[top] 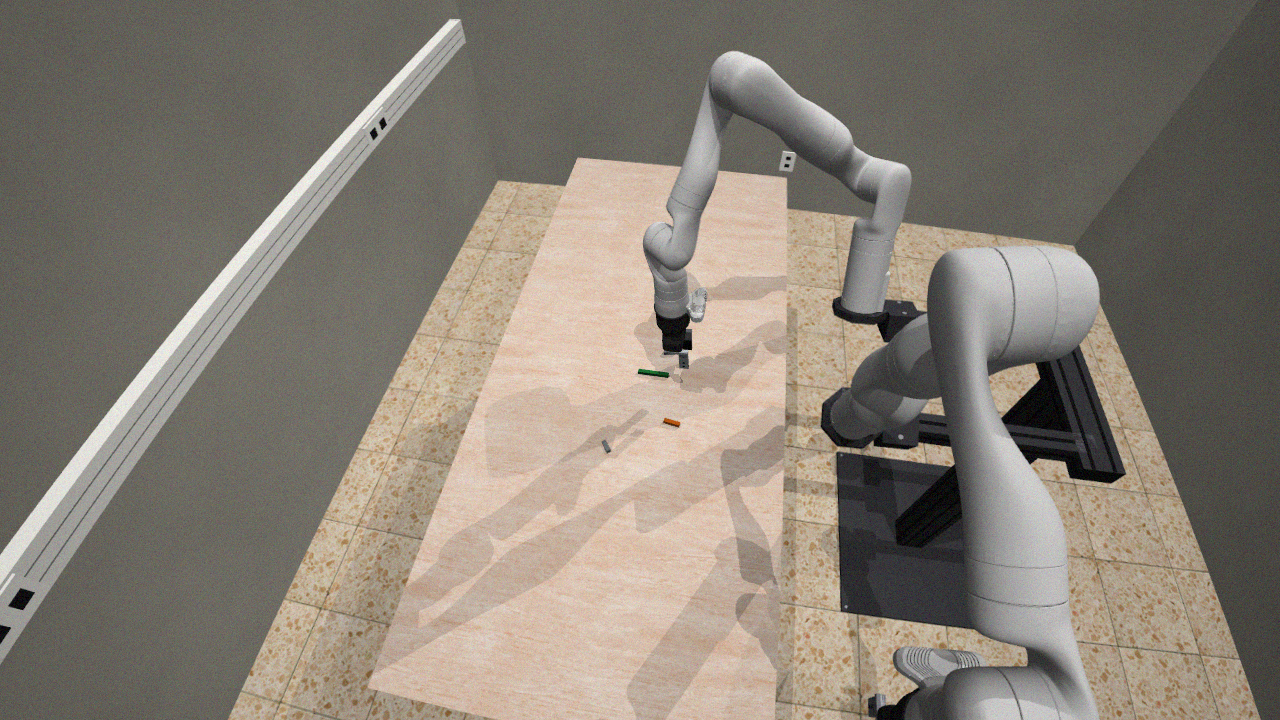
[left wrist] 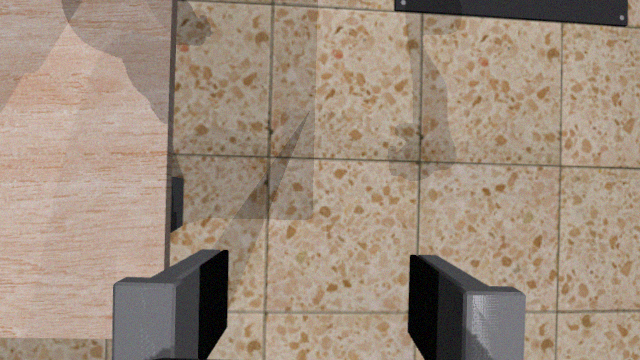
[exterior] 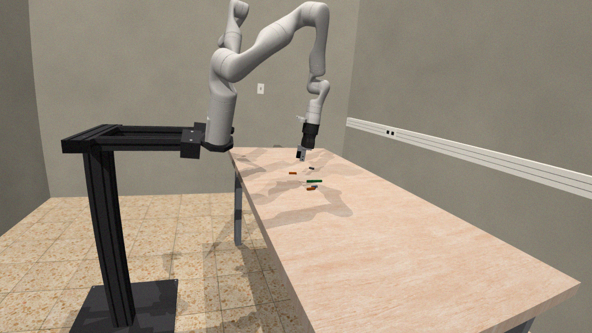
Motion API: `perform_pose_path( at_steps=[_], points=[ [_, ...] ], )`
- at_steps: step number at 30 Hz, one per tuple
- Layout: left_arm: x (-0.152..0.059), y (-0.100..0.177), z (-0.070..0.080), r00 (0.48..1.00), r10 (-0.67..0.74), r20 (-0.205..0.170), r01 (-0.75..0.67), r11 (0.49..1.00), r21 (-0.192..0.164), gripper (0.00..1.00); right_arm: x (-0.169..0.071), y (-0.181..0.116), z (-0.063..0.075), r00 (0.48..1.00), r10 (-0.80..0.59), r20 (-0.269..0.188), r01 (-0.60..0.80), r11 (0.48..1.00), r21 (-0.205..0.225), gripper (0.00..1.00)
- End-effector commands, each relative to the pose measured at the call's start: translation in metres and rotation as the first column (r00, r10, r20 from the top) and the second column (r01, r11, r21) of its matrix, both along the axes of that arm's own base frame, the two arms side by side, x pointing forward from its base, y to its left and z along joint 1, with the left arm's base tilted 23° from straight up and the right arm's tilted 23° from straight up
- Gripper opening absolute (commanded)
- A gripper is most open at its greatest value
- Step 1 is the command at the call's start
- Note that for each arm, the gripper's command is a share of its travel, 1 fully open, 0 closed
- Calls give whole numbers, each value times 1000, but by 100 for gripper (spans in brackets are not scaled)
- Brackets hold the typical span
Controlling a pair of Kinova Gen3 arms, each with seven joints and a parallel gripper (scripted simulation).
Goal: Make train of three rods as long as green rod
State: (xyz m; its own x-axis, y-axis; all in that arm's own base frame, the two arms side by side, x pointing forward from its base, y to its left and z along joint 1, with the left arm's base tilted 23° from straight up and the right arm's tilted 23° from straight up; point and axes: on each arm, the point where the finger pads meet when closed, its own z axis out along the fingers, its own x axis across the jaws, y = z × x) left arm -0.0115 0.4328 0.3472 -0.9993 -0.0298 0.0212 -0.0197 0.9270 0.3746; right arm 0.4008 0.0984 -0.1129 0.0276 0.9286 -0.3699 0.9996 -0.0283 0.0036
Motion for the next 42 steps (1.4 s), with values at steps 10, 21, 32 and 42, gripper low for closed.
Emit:
perform_pose_path(
  at_steps=[10, 21, 32, 42],
  points=[
    [0, 0, 1, 1000, 0, 0, 0, 1000, 2, 100, -10, 26, -29, 891, -420, 172, 422, 906, 30, 100],
    [0, 0, 1, 1000, 0, 0, 0, 1000, 2, 100, -8, 42, -48, 681, -674, 287, 676, 729, 109, 100],
    [0, 0, 1, 1000, 0, 0, 0, 1000, 2, 100, 0, 55, -64, 417, -833, 364, 830, 512, 220, 100],
    [0, 0, 1, 1000, 0, 0, 0, 1000, 2, 100, 10, 64, -75, 159, -906, 393, 891, 303, 339, 100]
  ],
)
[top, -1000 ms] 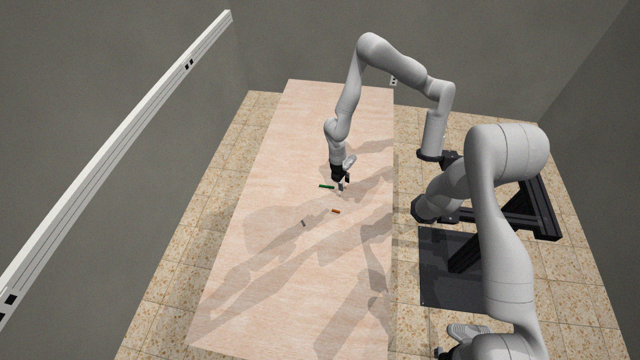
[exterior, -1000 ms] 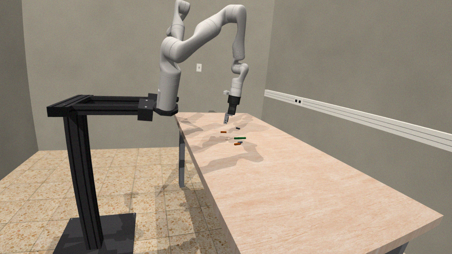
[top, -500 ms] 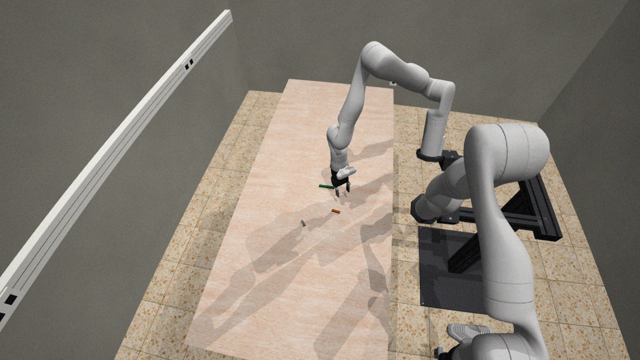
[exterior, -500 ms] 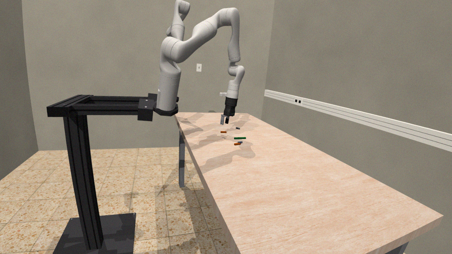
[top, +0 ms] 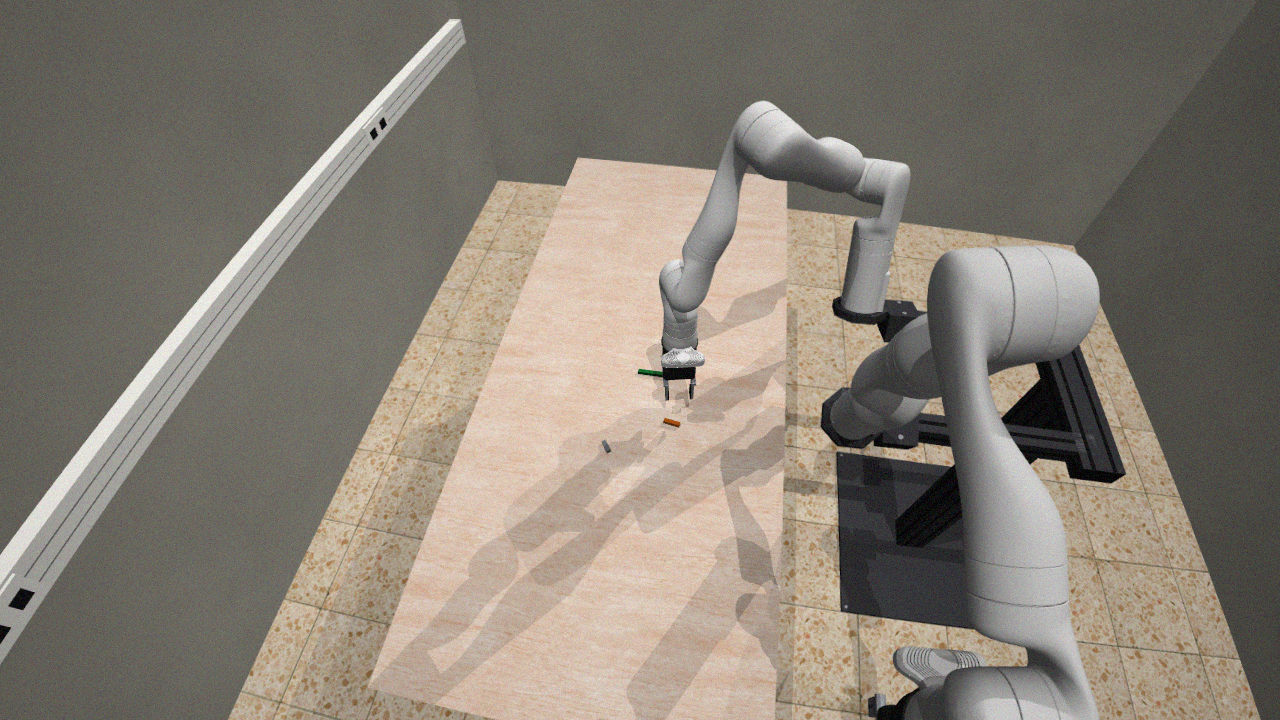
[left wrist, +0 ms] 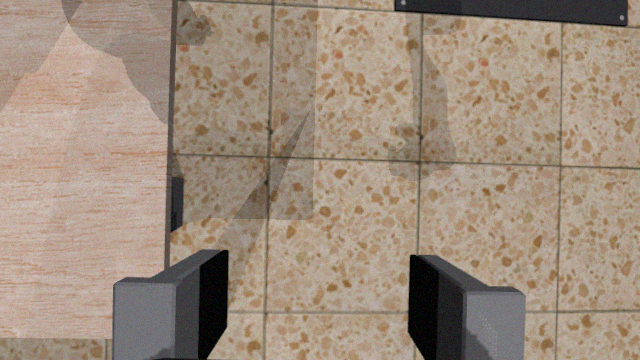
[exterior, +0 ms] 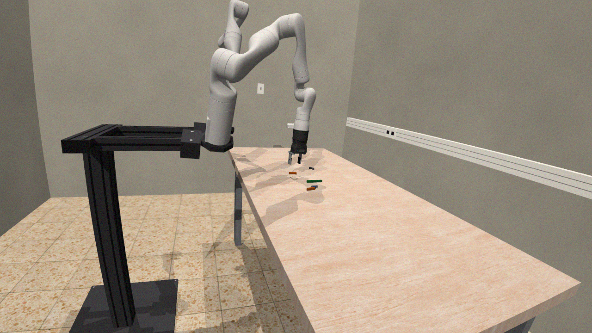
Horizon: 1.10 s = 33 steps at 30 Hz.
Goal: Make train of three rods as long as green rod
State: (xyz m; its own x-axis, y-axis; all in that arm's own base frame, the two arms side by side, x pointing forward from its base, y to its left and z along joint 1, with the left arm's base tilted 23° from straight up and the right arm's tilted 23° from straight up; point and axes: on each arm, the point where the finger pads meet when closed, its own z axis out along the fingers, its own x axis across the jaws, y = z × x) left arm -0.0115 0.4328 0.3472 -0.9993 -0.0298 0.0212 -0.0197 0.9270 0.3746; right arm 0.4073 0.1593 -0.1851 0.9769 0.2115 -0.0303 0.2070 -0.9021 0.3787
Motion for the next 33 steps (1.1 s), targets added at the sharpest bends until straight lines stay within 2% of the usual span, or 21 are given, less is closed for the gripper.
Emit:
perform_pose_path(
  at_steps=[1, 5, 13, 33],
  points=[
    [0, 0, 1, 1000, 0, 0, 0, 1000, 2, 100, 4, 4, -3, 995, -82, 50, 82, 997, 3, 100],
    [0, 0, 1, 1000, 0, 0, 0, 1000, 2, 100, 7, 6, -5, 988, -132, 79, 131, 991, 9, 100],
    [0, 0, 1, 1000, 0, 0, 0, 1000, 2, 100, 9, 7, -6, 980, -170, 101, 169, 985, 16, 100],
    [0, 0, 1, 1000, 0, 0, 0, 1000, 2, 100, 9, 7, -7, 978, -178, 106, 177, 984, 18, 100]
  ],
)
